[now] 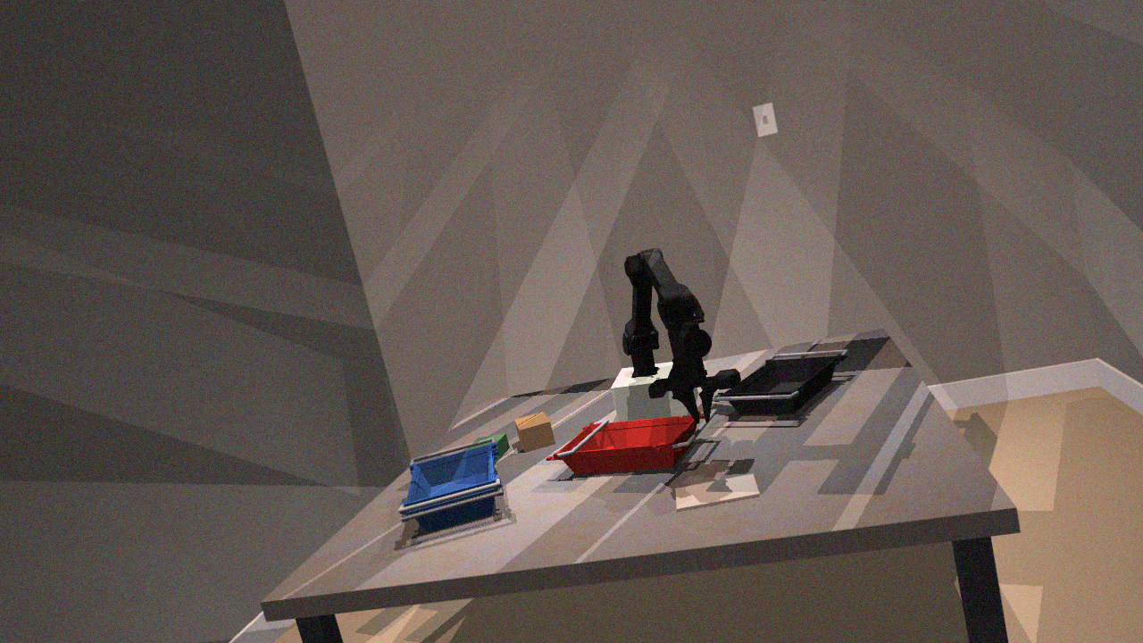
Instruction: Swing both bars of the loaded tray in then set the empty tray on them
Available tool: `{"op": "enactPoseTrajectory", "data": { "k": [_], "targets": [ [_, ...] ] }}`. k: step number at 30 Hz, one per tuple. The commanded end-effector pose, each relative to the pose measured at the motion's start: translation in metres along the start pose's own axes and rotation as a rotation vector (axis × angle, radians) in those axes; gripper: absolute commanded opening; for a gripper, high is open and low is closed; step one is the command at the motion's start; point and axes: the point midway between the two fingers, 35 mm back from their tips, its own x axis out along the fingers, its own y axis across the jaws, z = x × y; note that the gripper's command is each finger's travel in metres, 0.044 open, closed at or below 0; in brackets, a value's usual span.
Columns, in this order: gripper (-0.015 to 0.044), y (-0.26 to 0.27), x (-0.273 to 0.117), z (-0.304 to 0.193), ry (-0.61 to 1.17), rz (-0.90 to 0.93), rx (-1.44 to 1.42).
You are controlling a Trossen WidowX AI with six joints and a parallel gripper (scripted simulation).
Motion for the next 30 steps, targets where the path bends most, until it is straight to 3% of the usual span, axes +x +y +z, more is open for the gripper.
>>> {"op": "enactPoseTrajectory", "data": {
  "k": [1,30],
  "targets": [
    [0.0084,-0.004,0.029,-0.005,0.015,-0.016,0.005],
    [0.0084,-0.056,0.000,-0.004,0.014,-0.021,0.005]
  ]
}}
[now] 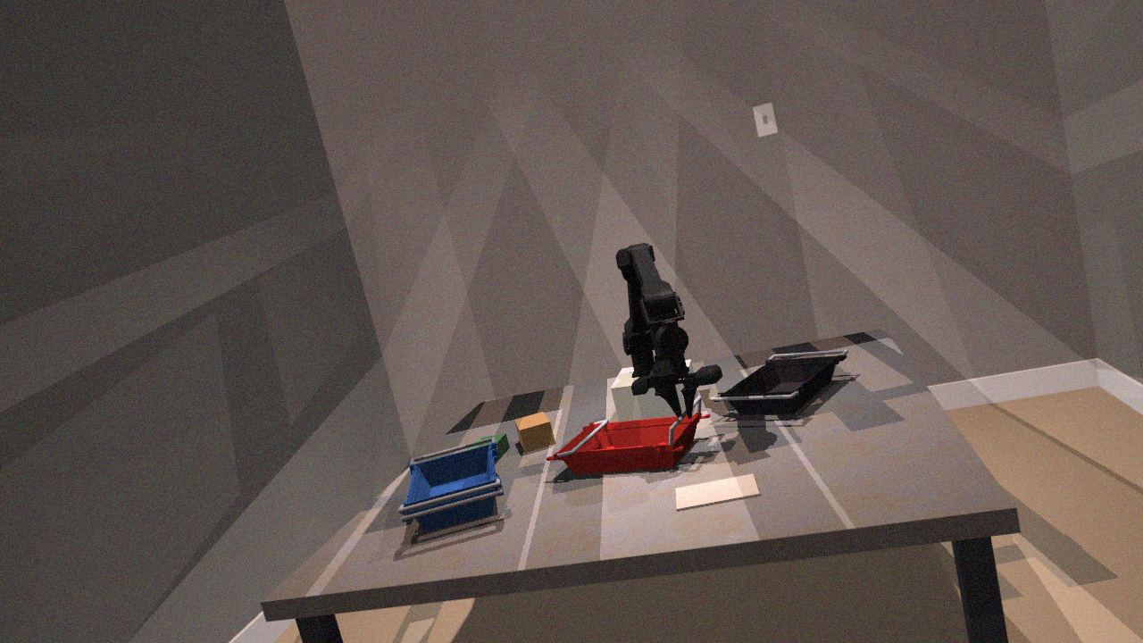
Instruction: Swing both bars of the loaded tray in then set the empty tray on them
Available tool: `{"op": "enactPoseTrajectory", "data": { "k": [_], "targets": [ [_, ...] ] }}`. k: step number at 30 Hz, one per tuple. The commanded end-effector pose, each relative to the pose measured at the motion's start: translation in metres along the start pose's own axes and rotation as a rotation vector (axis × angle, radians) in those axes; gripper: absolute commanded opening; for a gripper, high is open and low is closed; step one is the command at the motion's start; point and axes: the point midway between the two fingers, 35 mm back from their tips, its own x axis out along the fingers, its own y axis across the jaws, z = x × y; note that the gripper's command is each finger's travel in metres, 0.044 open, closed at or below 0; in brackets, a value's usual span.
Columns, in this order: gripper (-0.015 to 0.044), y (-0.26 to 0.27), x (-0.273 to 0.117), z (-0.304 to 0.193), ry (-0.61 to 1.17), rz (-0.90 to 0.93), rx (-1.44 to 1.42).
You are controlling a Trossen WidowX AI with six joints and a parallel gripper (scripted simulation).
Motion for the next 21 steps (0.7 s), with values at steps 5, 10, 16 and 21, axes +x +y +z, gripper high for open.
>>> {"op": "enactPoseTrajectory", "data": {
  "k": [5,10,16,21],
  "targets": [
    [0.0084,-0.034,0.019,-0.002,0.019,-0.029,0.011],
    [0.0084,-0.042,0.027,-0.003,0.019,-0.030,0.011],
    [0.0084,-0.038,0.000,0.000,0.019,-0.030,0.011],
    [0.0084,-0.036,-0.019,0.001,0.019,-0.030,0.011]
  ]
}}
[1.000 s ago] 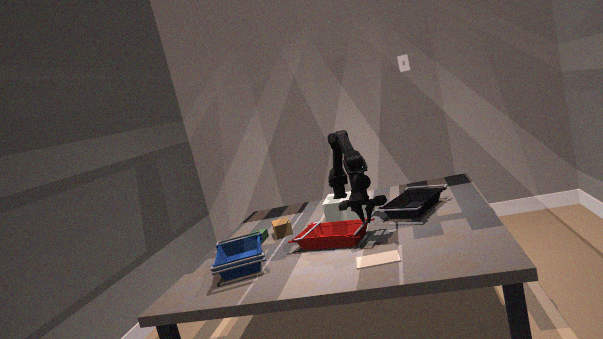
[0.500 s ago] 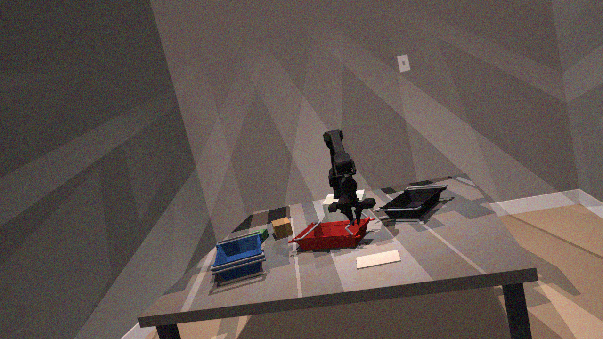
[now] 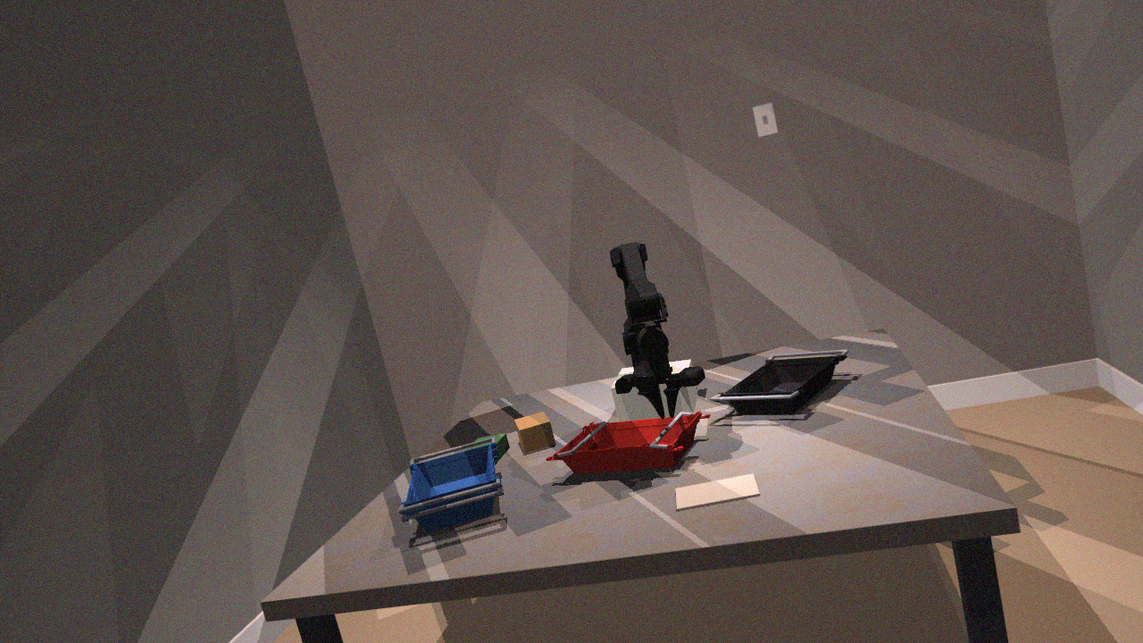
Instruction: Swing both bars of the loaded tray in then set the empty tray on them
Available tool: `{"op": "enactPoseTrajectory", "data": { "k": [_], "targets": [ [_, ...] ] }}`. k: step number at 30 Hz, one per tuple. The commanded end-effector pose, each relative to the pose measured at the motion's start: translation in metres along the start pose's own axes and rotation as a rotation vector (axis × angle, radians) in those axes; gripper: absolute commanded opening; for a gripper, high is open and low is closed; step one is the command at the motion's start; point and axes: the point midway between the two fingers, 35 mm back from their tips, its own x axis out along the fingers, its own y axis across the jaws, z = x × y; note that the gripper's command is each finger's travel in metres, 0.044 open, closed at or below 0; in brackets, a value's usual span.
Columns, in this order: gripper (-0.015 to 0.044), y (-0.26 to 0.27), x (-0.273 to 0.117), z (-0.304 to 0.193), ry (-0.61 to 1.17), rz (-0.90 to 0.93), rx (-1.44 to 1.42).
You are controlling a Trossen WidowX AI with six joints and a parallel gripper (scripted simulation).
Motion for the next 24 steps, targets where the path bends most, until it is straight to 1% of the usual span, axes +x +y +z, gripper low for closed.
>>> {"op": "enactPoseTrajectory", "data": {
  "k": [1,2,22,24],
  "targets": [
    [0.0084,0.0021,-0.0110,0.0011,-0.002,0.007,-0.005],
    [0.0084,0.0006,-0.0041,0.0009,-0.005,0.003,0.000],
    [0.0084,0.0006,-0.0041,0.0009,-0.005,0.003,0.000],
    [0.0032,0.0006,-0.0041,0.0009,-0.005,0.003,0.000]
  ]
}}
